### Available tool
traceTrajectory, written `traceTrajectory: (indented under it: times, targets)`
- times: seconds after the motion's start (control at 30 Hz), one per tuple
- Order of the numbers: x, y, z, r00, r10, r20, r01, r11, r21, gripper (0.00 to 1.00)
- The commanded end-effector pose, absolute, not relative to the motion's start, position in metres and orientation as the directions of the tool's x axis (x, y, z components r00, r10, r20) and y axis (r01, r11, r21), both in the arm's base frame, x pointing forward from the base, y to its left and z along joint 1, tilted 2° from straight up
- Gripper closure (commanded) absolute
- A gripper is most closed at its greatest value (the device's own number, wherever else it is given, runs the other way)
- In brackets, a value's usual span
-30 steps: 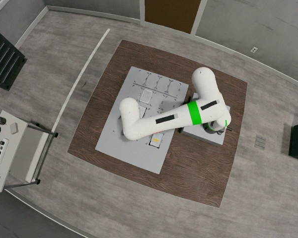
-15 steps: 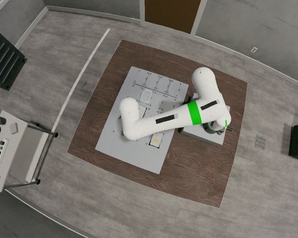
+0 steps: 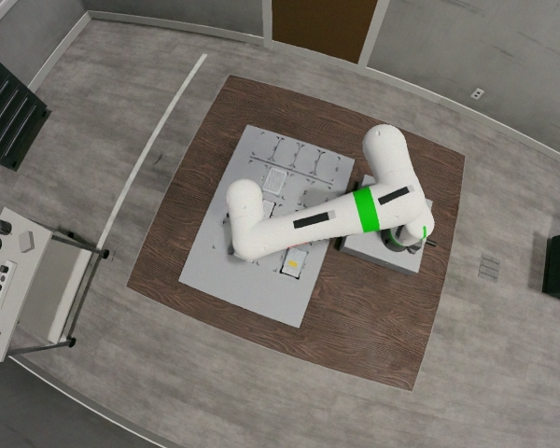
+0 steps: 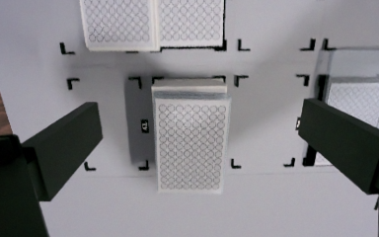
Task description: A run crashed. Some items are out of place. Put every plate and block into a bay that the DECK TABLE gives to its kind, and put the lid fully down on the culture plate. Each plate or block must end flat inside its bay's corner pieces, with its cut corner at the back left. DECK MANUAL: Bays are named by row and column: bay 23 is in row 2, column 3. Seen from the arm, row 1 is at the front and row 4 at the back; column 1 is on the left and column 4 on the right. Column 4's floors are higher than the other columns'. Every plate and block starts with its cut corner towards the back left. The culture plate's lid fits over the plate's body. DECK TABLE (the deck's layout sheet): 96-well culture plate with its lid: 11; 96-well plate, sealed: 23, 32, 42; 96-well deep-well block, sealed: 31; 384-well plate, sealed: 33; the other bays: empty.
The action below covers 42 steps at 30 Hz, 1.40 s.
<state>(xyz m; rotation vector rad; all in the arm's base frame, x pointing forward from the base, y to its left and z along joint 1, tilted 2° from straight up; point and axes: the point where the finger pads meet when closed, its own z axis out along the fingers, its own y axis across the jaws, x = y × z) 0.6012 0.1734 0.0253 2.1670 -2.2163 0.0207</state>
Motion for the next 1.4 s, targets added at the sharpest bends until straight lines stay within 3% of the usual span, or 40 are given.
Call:
traceTrajectory:
  times: [0.0, 1.37]
  targets:
    - [0.601, 0.158, 0.027, -0.022, -0.999, 0.039, -1.000, 0.023, 0.018, 0.00]
    - [0.599, 0.026, 0.032, -0.022, -0.999, 0.039, -1.000, 0.023, 0.018, 0.00]
